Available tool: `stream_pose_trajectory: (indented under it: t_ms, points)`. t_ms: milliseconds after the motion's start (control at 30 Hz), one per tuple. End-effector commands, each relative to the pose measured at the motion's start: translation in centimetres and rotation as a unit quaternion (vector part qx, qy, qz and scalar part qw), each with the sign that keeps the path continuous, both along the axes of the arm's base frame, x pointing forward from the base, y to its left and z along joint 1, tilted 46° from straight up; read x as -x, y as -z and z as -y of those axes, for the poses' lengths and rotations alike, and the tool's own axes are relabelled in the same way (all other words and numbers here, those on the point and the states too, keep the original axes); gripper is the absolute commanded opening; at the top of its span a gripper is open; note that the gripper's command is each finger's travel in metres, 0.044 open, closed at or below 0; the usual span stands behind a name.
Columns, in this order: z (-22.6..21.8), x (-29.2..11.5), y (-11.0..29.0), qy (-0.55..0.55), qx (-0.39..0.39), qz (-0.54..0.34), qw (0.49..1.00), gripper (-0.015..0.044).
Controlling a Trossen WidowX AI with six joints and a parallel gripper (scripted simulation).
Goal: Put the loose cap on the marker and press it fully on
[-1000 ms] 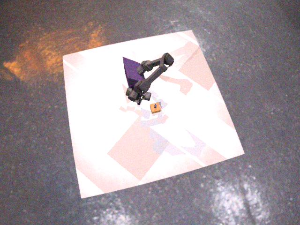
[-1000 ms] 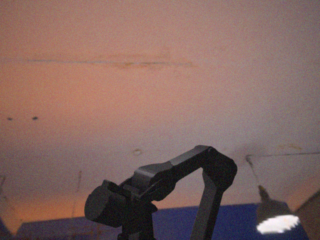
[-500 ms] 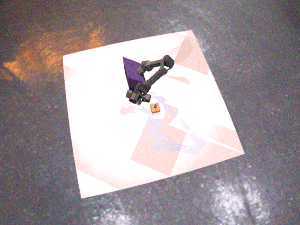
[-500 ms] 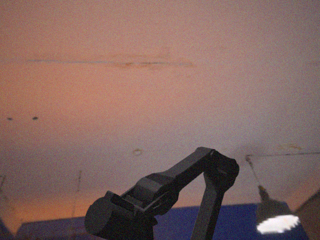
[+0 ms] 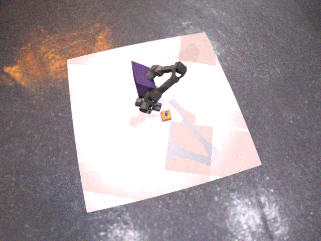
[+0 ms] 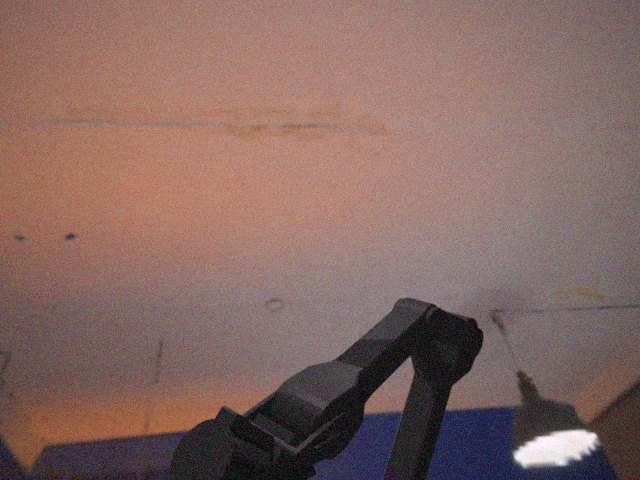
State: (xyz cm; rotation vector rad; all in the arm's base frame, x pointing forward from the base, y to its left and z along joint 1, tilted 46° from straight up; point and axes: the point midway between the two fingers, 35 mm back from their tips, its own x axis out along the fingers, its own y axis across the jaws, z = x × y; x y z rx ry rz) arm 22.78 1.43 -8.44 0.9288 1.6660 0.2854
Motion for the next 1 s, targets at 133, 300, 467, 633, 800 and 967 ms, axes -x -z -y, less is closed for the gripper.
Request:
stream_pose_trajectory:
  t_ms: [133,300,467,633,800,967]
  points:
    - [-1.1,0.3,1.0,0.002,-0.005,-0.005,1.000,0.0238]
    - [-1.7,0.4,1.5,0.002,-0.006,-0.005,1.000,0.0238]
    - [-1.9,0.4,1.7,0.002,-0.006,-0.005,1.000,0.0211]
    - [-1.9,0.4,1.7,0.002,-0.006,-0.005,1.000,0.0100]
    - [-1.9,0.4,1.7,0.002,-0.006,-0.005,1.000,0.0066]
    - [-1.5,0.2,1.8,0.008,-0.002,-0.005,1.000,0.0000]
